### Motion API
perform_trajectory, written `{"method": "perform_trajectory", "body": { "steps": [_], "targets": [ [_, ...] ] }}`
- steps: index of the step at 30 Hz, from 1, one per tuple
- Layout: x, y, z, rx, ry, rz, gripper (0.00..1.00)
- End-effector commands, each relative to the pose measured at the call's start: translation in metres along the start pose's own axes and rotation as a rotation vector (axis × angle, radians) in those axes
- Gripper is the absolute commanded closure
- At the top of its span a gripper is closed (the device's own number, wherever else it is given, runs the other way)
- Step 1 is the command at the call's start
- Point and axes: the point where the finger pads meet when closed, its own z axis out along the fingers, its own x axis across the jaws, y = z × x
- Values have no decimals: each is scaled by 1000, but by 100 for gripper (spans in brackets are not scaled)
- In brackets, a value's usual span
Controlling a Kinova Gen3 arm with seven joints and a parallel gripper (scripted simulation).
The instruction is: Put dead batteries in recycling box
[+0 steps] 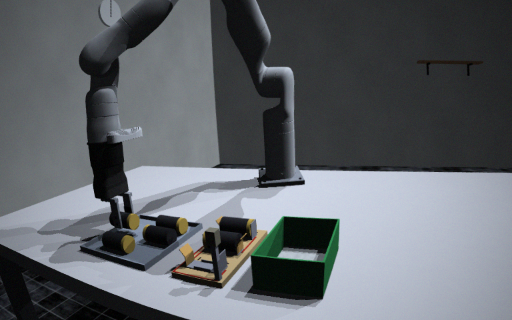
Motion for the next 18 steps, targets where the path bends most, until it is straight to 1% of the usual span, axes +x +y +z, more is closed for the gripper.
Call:
{"method": "perform_trajectory", "body": {
  "steps": [1,15,16,18],
  "targets": [
    [-5,2,13,1,-14,5,43],
    [-5,2,15,1,-14,5,43],
    [-5,2,15,1,-14,5,10],
    [-5,2,15,1,-14,5,10]
  ]
}}
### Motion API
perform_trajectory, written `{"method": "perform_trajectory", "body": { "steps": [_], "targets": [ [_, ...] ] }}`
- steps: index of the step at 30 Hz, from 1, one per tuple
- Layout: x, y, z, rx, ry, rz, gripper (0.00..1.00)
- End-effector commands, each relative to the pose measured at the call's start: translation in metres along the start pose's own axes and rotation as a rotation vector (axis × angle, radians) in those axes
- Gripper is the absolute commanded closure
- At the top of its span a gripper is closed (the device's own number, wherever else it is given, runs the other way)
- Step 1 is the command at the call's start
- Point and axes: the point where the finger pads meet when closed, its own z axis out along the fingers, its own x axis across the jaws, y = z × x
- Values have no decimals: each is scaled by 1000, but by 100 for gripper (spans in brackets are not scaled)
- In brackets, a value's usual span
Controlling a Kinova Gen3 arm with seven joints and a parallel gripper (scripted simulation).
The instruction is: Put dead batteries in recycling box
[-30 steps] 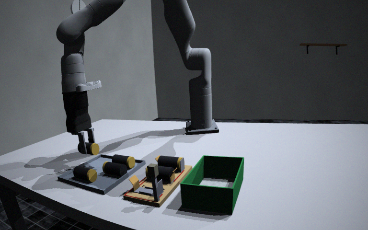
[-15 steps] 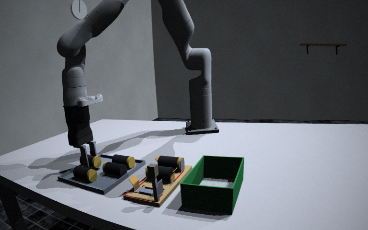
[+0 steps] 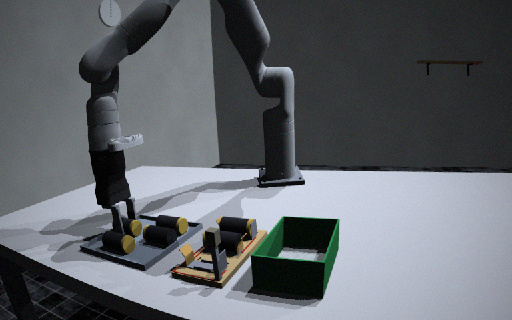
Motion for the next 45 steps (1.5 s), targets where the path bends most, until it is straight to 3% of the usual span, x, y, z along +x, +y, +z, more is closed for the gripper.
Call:
{"method": "perform_trajectory", "body": {
  "steps": [1,23,36,45],
  "targets": [
    [1,0,-1,-1,2,0,10],
    [1,0,-3,-1,2,0,10],
    [0,0,-54,-1,2,0,10],
    [0,0,-66,-1,2,0,10]
  ]
}}
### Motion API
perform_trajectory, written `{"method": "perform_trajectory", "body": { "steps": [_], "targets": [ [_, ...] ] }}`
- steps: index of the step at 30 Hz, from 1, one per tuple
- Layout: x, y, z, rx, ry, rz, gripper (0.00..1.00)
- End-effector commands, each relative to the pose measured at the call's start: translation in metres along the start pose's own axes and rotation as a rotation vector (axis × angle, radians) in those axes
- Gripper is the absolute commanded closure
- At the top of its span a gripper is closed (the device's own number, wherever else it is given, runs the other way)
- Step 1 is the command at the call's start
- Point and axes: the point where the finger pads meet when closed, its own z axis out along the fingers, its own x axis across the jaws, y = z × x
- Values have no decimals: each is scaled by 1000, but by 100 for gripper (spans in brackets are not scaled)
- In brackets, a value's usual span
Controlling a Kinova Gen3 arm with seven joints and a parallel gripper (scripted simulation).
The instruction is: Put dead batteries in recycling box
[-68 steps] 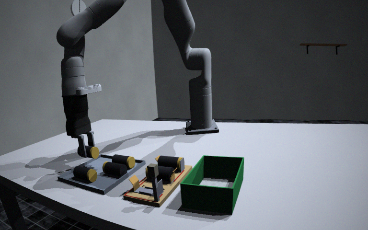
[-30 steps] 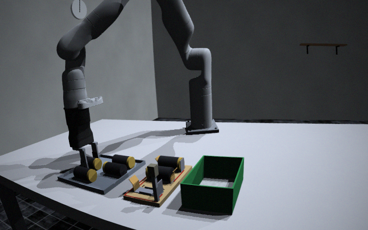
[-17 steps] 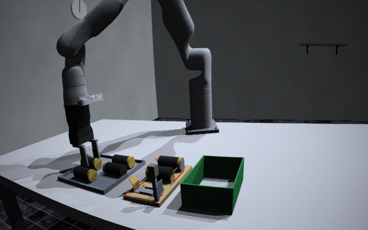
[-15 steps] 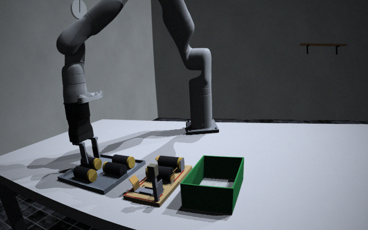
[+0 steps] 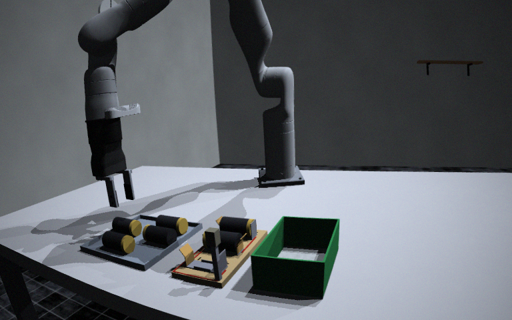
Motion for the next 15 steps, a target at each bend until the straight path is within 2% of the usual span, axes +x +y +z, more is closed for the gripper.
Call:
{"method": "perform_trajectory", "body": {
  "steps": [1,10,15],
  "targets": [
    [2,-1,-4,-1,8,-3,10],
    [2,-1,-11,-1,8,-3,10],
    [2,-1,-45,-1,8,-3,10]
  ]
}}
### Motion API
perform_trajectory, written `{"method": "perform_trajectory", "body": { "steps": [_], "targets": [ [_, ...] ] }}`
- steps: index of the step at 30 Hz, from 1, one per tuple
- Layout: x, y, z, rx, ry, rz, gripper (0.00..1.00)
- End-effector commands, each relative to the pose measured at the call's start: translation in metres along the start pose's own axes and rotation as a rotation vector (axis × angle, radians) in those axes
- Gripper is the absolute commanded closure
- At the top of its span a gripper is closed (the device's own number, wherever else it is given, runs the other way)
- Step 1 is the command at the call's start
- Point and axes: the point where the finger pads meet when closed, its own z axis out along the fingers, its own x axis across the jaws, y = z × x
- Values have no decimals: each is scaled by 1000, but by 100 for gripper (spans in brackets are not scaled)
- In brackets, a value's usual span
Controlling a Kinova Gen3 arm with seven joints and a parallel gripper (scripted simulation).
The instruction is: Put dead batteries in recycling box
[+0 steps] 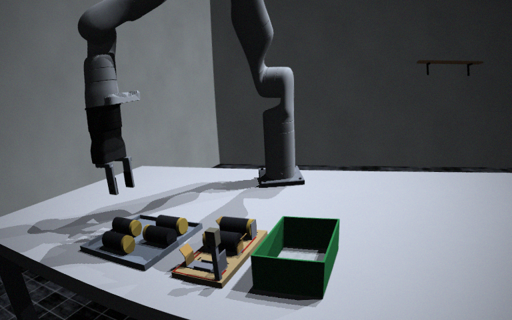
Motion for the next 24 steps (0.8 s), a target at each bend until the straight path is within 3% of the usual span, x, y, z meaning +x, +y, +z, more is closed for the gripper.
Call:
{"method": "perform_trajectory", "body": {
  "steps": [1,5,14,24],
  "targets": [
    [7,0,-26,-4,23,-6,10],
    [6,0,-43,-4,23,-6,10],
    [9,-2,-44,-4,23,-6,10],
    [67,-37,-45,-4,23,-6,10]
  ]
}}
